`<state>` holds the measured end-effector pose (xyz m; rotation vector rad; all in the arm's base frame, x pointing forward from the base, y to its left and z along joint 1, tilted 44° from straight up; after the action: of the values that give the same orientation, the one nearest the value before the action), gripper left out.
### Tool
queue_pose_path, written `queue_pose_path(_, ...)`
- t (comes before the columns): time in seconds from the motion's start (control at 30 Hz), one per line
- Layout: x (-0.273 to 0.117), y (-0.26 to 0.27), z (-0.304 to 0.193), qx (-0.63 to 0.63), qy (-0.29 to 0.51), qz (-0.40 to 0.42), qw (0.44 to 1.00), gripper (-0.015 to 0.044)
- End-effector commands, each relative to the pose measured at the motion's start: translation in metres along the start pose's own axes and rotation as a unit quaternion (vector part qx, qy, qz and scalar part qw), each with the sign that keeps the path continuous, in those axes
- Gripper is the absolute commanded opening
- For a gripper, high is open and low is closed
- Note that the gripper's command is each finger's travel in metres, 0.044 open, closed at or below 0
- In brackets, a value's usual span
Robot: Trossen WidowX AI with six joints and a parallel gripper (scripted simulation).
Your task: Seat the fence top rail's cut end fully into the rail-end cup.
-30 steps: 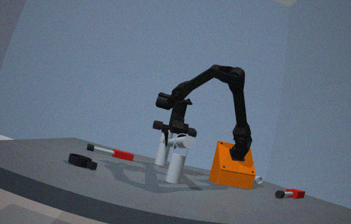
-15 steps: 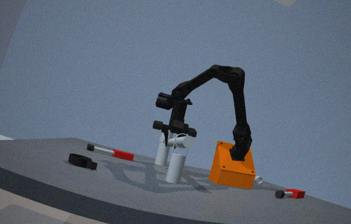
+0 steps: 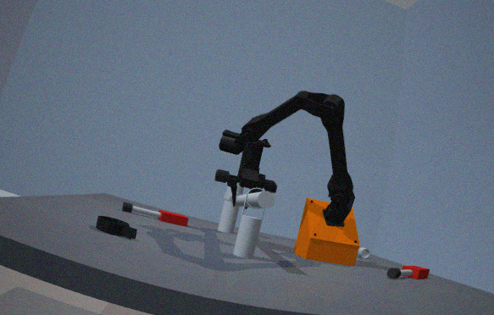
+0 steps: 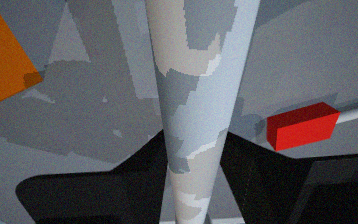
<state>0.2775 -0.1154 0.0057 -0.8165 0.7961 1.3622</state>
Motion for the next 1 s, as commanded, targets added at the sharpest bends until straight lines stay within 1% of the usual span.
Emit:
queue_pose_path(0.0,-0.0011,-0.0006,-0.0009,-0.001,0.002,-0.001,1.000,0.0000)
queue_pose_path(0.97,-0.0030,-0.0016,-0.0034,-0.002,0.005,-0.001,1.000,0.0000)
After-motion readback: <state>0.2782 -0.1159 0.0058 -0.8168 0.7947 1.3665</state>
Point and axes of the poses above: the point midway between the two fingers, 35 mm back from their tips, its own x axis out along the fingers, its own y axis across the jaws, z = x × y, the point moved 5 cm from there along -x, back along the fingers, and after that the axes turned 7 degrees about -x, right-handed, at the moved point
